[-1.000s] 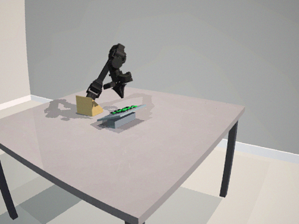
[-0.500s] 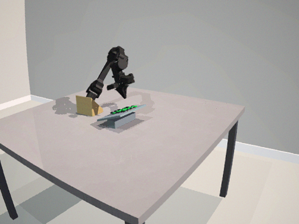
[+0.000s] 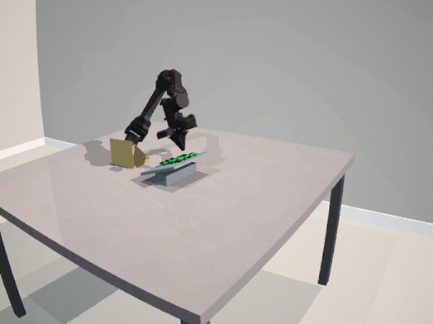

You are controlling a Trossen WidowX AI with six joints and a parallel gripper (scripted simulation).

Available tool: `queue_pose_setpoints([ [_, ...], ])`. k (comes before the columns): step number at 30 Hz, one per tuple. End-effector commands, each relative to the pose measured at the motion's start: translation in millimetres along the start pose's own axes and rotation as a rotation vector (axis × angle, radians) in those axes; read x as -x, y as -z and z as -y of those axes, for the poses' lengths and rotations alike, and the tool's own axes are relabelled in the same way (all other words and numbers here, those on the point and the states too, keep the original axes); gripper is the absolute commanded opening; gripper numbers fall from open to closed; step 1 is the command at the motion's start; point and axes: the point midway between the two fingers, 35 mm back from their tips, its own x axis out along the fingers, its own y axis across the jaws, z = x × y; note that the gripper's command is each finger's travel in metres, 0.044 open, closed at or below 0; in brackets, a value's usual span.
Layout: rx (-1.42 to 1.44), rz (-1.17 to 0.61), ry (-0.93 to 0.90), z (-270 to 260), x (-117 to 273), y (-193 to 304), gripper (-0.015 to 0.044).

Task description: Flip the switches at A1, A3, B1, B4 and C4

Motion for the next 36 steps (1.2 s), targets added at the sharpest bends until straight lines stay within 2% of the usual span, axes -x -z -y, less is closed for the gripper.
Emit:
queue_pose_setpoints([
  [1,-0.007,-0.003,-0.006,-0.4,-6.2,1.9,0.0],
  [36,-0.007,-0.002,-0.006,-0.6,-14.5,2.1,0.0],
])
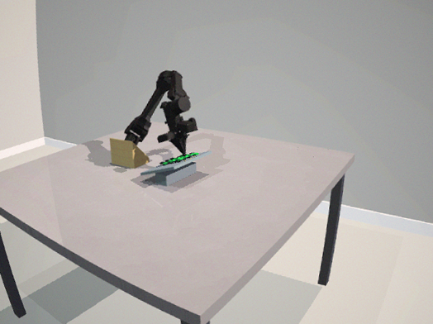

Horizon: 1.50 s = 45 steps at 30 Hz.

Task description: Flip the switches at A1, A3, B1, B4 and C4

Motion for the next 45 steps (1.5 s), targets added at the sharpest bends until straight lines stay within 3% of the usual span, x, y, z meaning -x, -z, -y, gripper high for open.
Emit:
queue_pose_setpoints([
  [1,-0.004,0.001,-0.003,-0.3,-0.8,0.0,0.0],
  [38,-0.004,0.001,-0.003,-0.4,-5.7,0.1,0.0],
  [45,-0.005,-0.026,-0.001,0.6,57.0,-2.4,0.0],
])
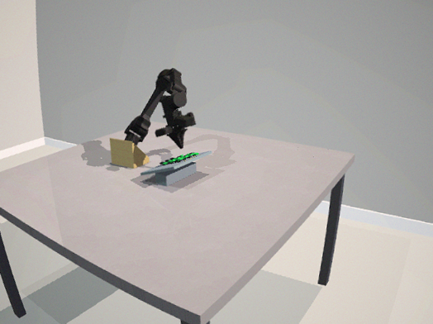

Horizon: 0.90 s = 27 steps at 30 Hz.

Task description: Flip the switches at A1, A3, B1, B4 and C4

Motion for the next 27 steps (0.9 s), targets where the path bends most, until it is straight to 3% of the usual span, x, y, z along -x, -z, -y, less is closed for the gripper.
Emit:
queue_pose_setpoints([
  [1,0.009,0.007,0.006,-0.4,35.2,-3.7,0.0],
  [7,0.009,0.008,0.007,7.6,35.7,-6.8,0.0],
  [14,0.011,0.009,0.01,89.3,36.6,-23.1,0.0],
  [21,0.011,0.009,0.01,91.6,36.6,-23.2,0.0],
  [27,0.012,-0.016,0.009,91.6,1.6,-24.6,0.0],
])
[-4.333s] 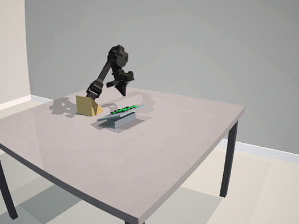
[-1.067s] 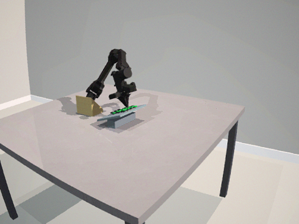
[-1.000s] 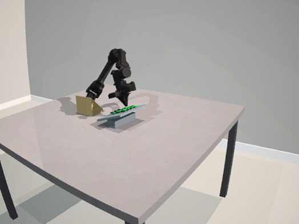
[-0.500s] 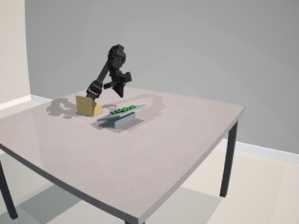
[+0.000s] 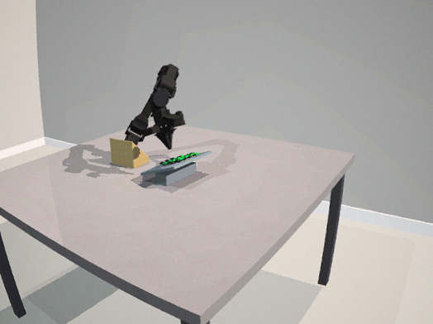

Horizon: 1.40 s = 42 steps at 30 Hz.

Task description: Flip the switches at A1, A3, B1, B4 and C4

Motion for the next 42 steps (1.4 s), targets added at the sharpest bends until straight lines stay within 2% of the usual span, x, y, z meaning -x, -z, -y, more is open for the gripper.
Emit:
queue_pose_setpoints([
  [1,-0.011,-0.02,-0.01,-1.2,-15.1,3.6,0.0],
  [19,-0.011,-0.02,-0.01,-1.6,-38.8,3.4,0.0],
  [42,-0.011,-0.02,-0.01,-1.6,-39.2,3.4,0.0],
])
